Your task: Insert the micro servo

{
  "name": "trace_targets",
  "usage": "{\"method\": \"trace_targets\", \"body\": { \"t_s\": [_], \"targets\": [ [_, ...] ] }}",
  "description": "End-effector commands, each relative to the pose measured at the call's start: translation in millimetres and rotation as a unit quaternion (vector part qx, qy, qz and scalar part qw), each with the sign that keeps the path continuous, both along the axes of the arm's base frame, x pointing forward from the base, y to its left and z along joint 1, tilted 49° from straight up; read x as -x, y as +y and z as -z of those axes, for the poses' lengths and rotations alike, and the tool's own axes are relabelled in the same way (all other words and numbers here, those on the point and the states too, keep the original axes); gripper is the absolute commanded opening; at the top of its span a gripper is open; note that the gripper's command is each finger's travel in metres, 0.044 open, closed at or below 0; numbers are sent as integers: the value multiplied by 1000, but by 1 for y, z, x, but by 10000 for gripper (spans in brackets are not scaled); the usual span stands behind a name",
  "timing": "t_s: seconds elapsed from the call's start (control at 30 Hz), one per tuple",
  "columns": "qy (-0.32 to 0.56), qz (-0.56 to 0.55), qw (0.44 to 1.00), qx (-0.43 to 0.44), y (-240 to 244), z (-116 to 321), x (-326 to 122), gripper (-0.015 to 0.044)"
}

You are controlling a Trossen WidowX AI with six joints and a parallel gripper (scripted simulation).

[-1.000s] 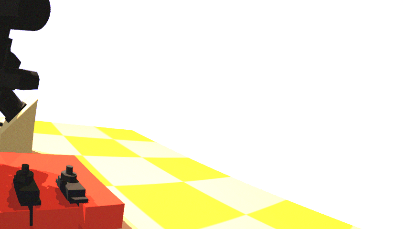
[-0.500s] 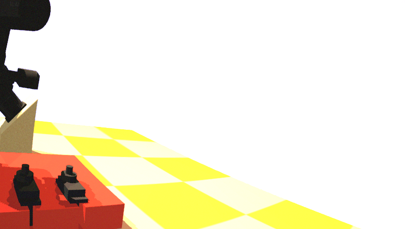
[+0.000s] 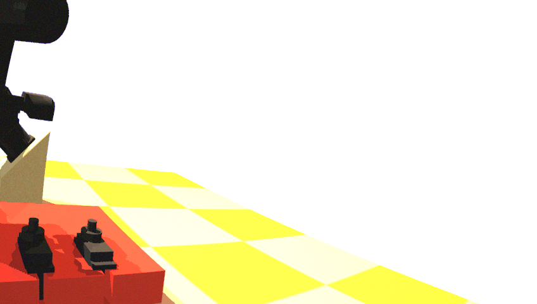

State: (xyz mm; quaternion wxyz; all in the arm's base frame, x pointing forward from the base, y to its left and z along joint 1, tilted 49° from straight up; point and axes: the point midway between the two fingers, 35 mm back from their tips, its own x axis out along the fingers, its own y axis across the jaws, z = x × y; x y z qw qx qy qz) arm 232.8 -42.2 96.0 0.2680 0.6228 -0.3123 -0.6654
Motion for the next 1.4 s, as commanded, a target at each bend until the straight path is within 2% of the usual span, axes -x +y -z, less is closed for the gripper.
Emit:
{"method": "trace_targets", "body": {
  "t_s": [0.0, 0.7, 1.37],
  "targets": [
    [-7, -3, 1000, 0, 0, -2, -18, 0],
    [-9, -3, 1000, 0, -7, -2, -99, 0],
    [-9, -3, 1000, 1, -22, 11, -101, 0]
  ]
}}
